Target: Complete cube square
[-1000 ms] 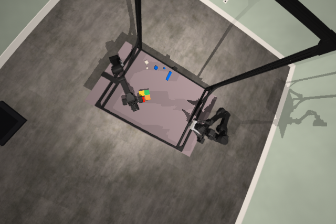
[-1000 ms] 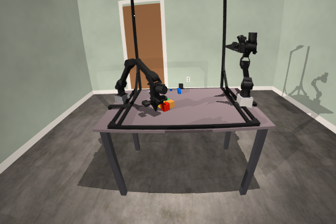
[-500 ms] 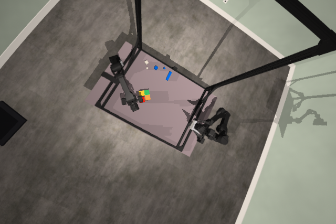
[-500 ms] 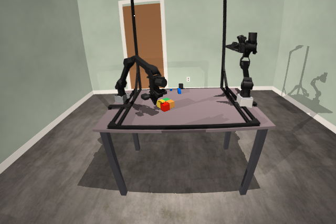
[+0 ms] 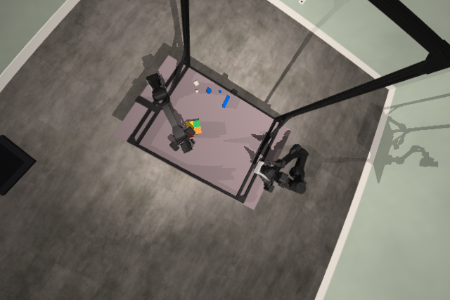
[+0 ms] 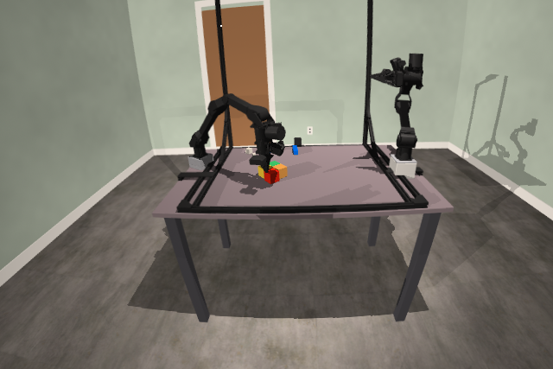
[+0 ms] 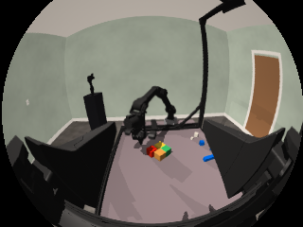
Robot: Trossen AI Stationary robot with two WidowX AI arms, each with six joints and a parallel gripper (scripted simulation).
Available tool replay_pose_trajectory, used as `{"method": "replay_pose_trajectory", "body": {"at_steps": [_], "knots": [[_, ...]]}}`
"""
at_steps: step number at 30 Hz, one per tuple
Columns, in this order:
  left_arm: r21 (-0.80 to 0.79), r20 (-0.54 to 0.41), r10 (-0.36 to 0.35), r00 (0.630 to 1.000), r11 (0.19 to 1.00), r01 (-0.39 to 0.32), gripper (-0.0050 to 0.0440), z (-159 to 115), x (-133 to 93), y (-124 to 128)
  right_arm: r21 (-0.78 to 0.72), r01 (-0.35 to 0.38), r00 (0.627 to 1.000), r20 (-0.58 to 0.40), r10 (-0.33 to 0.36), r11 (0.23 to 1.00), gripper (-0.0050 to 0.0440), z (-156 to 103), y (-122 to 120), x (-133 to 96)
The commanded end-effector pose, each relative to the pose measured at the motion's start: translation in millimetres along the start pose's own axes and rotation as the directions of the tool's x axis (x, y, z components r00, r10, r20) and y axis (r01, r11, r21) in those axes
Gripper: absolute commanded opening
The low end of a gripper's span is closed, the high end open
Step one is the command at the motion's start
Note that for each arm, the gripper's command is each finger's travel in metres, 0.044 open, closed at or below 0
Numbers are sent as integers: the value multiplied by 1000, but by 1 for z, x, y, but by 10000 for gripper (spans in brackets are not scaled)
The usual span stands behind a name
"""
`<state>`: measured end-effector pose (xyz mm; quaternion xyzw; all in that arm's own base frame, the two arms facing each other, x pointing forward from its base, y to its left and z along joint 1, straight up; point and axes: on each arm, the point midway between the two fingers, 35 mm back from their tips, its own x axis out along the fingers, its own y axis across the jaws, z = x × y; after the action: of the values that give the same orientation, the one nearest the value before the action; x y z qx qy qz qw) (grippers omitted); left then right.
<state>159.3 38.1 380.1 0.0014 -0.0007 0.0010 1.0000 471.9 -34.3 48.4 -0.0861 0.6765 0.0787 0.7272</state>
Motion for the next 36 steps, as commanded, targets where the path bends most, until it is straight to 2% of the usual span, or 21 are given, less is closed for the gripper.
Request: {"method": "replay_pose_trajectory", "body": {"at_steps": [1,2,4,7,12,13,22,29,36], "knots": [[-3,0,-2,1000,1000,2,400,0,0,0,-240,4,1000,22,1,971,0,19,5,5],[-3,0,-2,1000,1000,2,400,0,0,0,-301,9,1000,29,0,954,0,24,6,5],[-3,0,-2,1000,1000,2,400,0,0,0,-301,9,1000,29,0,954,0,24,6,5],[-3,0,-2,1000,1000,2,400,0,0,0,-536,35,998,60,-3,843,0,42,12,6],[-3,0,-2,1000,1000,2,400,0,0,0,-766,74,996,93,-5,638,0,60,18,7],[-3,0,-2,1000,1000,2,400,0,0,0,-780,78,995,95,-5,621,0,62,19,8],[-3,0,-2,1000,1000,2,400,0,0,0,-782,78,995,96,-5,618,0,62,19,8],[-3,0,-2,1000,1000,2,400,0,0,0,-782,78,995,96,-5,618,0,59,20,48],[-3,0,-2,1000,1000,2,400,0,0,0,-802,34,999,44,1,597,0,60,20,57]]}}
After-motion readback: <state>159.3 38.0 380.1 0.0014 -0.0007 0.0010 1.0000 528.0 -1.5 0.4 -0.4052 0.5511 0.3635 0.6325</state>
